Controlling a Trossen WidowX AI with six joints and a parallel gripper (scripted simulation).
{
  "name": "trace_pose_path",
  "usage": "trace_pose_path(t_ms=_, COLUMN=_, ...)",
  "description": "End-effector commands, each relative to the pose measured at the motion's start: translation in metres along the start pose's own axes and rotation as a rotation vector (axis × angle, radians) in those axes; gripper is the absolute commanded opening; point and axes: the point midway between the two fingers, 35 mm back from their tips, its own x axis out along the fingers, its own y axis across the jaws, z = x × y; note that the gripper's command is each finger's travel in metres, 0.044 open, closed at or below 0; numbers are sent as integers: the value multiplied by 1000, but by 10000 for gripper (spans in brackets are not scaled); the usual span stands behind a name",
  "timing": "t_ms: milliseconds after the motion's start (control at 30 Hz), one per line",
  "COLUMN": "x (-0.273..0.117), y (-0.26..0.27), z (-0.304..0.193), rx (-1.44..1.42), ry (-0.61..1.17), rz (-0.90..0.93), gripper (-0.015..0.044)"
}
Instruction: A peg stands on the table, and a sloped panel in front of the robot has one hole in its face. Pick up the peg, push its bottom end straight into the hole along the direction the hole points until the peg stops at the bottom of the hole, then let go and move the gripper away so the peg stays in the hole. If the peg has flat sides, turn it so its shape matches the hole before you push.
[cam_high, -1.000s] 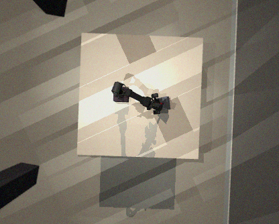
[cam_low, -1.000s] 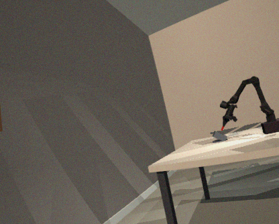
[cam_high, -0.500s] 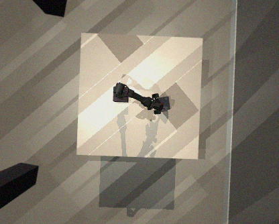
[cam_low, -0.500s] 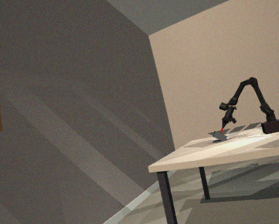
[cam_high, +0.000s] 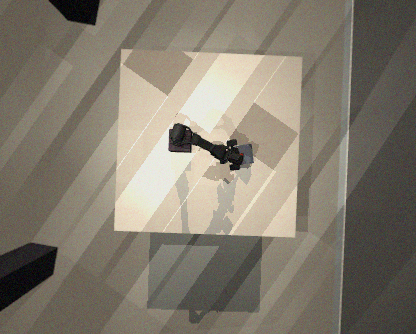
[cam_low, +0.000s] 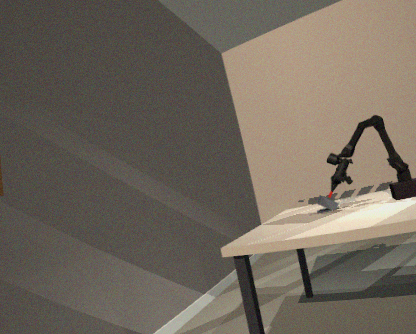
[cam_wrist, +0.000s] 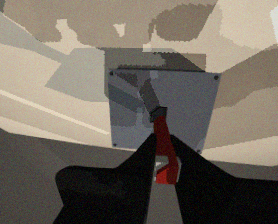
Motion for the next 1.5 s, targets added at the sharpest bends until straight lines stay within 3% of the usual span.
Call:
trace_pose_path(t_ms=0, x=0, y=0, z=1, rx=0, ry=0, rz=0, gripper=0)
trace_pose_path(t_ms=1467, x=9, y=0, z=4, rx=0, ry=0, rz=0, gripper=0)
